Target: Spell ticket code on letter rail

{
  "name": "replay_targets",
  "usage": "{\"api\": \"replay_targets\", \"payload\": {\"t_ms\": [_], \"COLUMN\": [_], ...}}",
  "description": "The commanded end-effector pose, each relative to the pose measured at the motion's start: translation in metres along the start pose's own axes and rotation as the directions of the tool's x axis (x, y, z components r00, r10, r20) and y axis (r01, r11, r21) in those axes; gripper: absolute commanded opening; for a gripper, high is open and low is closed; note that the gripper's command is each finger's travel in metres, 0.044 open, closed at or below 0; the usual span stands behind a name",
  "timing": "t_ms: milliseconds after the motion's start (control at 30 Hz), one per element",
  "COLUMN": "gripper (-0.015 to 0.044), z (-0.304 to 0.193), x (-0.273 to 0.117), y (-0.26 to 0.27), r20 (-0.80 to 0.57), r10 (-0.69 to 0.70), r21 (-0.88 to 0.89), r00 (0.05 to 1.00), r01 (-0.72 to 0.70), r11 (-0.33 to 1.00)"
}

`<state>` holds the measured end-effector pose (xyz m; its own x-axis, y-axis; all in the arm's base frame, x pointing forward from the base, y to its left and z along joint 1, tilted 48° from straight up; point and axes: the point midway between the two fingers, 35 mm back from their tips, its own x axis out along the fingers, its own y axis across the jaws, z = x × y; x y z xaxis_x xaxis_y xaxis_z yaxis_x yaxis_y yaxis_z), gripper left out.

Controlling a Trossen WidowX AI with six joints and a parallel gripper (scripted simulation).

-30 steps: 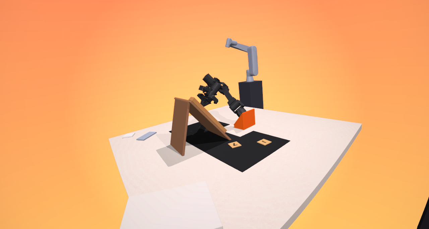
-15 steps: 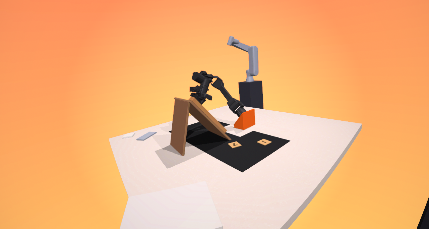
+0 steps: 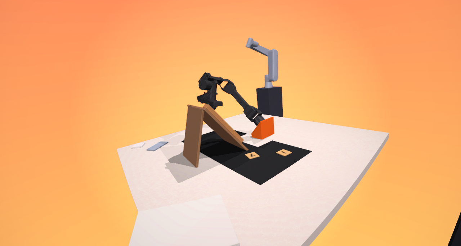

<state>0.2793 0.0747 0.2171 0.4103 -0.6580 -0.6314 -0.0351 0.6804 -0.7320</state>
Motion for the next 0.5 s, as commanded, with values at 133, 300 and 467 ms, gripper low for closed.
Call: {"api": "replay_targets", "payload": {"t_ms": [133,300,467], "gripper": [0.0,0.0,0.0], "z": [0.0015,0.0034,0.0051], "x": [0.0015,0.0041,0.0059], "y": [0.0002,0.0007,0.0008], "r20": [-0.014,-0.014,-0.014], "r10": [0.002,0.002,0.002], "r21": [0.011,0.011,0.011], "r00": [1.0,1.0,1.0], "r01": [-0.002,-0.002,-0.002], "r11": [1.0,1.0,1.0]}}
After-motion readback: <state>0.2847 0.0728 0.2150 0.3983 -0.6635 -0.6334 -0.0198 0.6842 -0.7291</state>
